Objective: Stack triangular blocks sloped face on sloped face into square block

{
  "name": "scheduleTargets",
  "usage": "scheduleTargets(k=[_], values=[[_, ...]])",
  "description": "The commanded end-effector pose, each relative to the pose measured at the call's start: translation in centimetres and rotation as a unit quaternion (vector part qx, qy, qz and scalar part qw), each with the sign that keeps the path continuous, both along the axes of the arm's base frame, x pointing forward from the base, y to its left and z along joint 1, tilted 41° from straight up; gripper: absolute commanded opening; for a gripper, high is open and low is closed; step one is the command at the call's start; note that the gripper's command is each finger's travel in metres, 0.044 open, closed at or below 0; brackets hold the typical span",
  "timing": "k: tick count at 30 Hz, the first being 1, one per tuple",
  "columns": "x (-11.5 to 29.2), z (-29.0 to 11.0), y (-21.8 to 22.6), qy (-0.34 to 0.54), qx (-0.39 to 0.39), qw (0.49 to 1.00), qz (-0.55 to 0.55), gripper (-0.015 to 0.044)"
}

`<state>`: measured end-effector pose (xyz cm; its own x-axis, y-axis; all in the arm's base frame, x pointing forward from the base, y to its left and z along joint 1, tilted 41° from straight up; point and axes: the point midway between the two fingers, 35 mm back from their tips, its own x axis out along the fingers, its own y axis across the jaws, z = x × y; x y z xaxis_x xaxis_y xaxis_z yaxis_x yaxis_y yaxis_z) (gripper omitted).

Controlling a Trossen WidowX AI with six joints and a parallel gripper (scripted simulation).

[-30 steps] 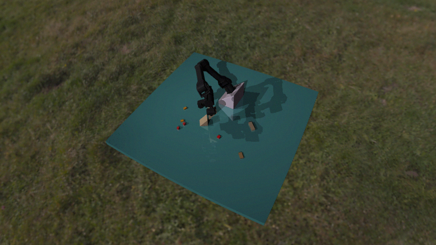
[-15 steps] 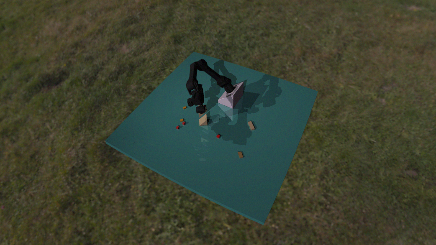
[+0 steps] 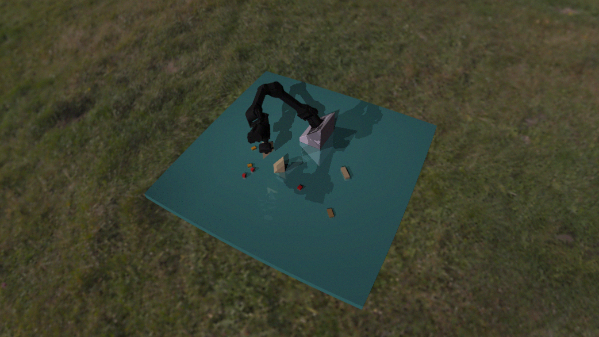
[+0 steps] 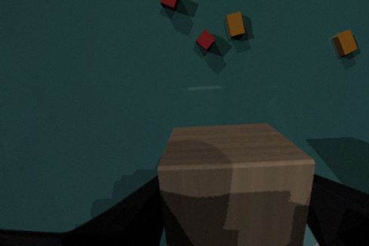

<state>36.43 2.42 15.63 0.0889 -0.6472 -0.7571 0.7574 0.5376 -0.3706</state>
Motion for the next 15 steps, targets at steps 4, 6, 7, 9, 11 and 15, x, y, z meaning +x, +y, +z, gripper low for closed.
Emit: scheduleTargets(k=[4,6,7,9,11,15], values=[[-0.1,-1.4,-0.8,-0.001,-0.001,1.000,0.003,0.0000],[-0.1,-2.1,-1.1,-0.001,-0.001,1.000,0.003,0.0000],[-0.2,-2.5,-1.3,-0.001,-0.001,1.000,0.003,0.0000],[-0.3,-3.2,-1.6,-0.001,-0.001,1.000,0.003,0.0000],[-0.4,-3.9,-1.8,-0.001,-0.001,1.000,0.003,0.0000],[-0.7,-5.3,-2.4,-0.001,-0.001,1.000,0.003,0.0000]])
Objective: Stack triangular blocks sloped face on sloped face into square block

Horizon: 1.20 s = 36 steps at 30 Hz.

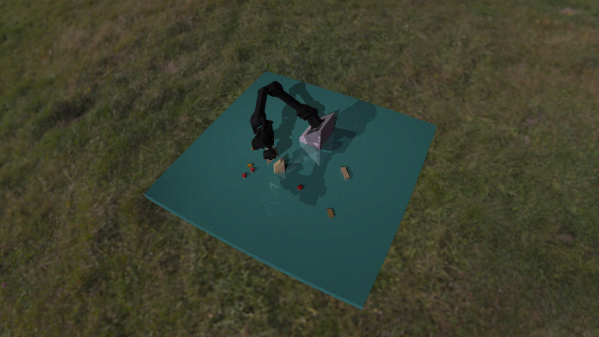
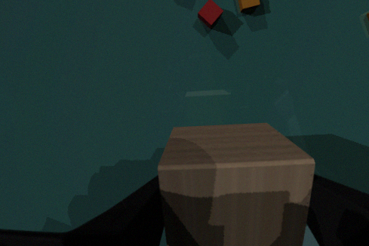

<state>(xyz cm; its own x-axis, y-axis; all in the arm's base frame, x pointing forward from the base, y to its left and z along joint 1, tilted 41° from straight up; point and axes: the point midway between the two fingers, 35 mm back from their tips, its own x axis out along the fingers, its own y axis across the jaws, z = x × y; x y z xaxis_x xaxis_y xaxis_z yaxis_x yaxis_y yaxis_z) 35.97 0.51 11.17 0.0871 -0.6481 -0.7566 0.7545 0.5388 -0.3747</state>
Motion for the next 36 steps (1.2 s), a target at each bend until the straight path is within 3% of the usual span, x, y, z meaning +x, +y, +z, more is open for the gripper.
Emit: scheduleTargets(k=[1,15,36], values=[[-0.4,-1.2,-0.7,-0.003,-0.001,1.000,0.002,0.0000],[-0.8,-5.0,-2.3,-0.003,-0.001,1.000,0.002,0.0000],[-0.9,-5.0,-2.4,-0.005,-0.004,1.000,0.004,0.0000]])
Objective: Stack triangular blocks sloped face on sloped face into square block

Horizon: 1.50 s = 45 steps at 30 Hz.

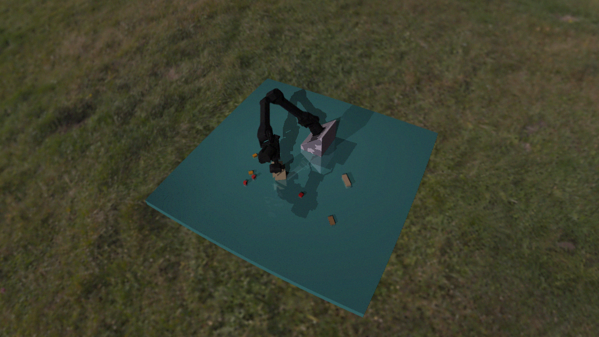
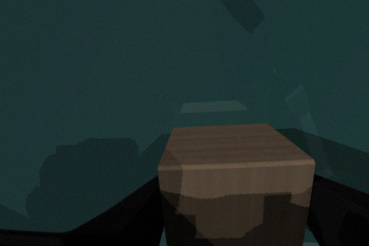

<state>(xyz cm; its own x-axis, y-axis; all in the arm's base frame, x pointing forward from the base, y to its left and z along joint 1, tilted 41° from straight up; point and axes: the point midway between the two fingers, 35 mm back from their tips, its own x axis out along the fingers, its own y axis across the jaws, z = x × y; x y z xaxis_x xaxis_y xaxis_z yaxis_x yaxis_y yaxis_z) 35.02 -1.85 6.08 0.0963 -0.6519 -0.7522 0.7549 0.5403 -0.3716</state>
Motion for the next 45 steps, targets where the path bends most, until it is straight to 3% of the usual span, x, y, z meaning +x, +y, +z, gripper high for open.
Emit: scheduleTargets(k=[1,45], values=[[0.0,0.0,0.0,-0.001,-0.001,1.000,0.002,0.0000],[-0.4,-2.1,-0.9,0.000,-0.002,1.000,0.002,0.0000]])
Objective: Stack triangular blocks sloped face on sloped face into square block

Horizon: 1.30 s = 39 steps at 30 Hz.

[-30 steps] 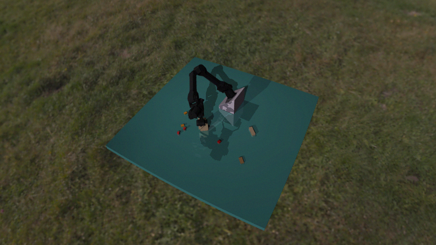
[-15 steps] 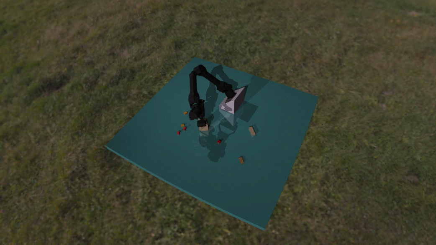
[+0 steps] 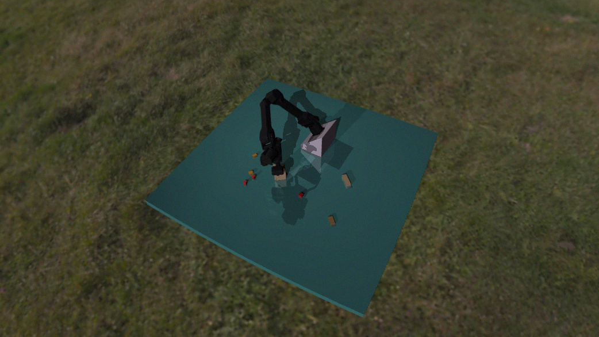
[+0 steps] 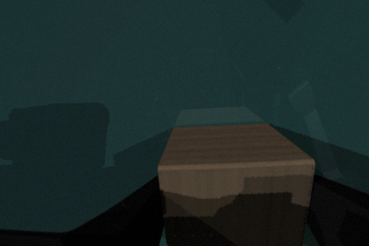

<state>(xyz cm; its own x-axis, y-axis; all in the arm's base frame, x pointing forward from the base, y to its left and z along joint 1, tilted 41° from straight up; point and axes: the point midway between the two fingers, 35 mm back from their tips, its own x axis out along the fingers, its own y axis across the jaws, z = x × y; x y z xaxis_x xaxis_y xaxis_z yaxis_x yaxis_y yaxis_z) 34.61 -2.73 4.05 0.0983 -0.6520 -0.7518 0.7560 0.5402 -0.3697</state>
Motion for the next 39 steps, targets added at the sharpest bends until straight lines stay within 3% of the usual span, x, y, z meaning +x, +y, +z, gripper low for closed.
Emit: scheduleTargets(k=[1,37,39], values=[[0.02,-0.06,-0.04,0.001,-0.002,1.000,0.002,0.0000],[0.00,-0.25,-0.13,0.003,-0.005,1.000,0.005,0.0000],[-0.01,-0.21,-0.10,0.001,-0.002,1.000,0.002,0.0053]])
